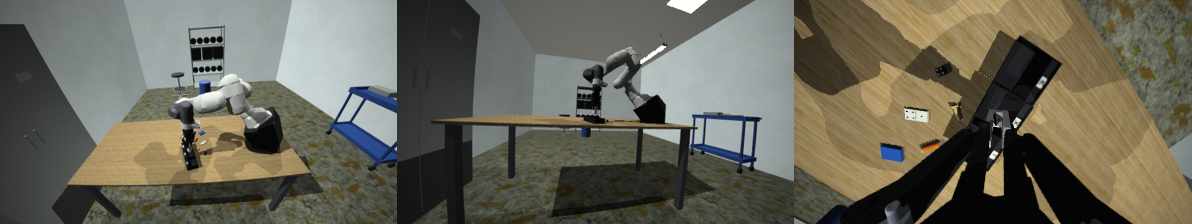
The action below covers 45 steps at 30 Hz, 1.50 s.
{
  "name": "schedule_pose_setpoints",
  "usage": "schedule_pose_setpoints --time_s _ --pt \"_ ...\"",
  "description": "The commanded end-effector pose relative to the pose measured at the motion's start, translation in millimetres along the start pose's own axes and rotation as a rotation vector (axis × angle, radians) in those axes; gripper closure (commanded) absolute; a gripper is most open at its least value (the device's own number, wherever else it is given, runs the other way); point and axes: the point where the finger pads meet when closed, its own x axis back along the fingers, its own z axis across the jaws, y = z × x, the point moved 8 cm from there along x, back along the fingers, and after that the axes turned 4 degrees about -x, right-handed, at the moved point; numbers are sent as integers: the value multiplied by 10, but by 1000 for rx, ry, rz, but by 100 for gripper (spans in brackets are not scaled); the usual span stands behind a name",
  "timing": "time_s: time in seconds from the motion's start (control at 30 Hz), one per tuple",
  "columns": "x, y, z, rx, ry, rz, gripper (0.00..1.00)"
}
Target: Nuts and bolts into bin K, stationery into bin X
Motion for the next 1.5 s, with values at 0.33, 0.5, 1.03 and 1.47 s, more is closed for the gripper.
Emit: schedule_pose_setpoints --time_s 0.33,0.5,1.03,1.47 --pt "11 -6 32 -298 -32 13 94" --pt "10 1 39 -369 -40 16 94" --pt "9 14 48 -459 -52 16 94" --pt "9 29 48 -459 -52 16 94"
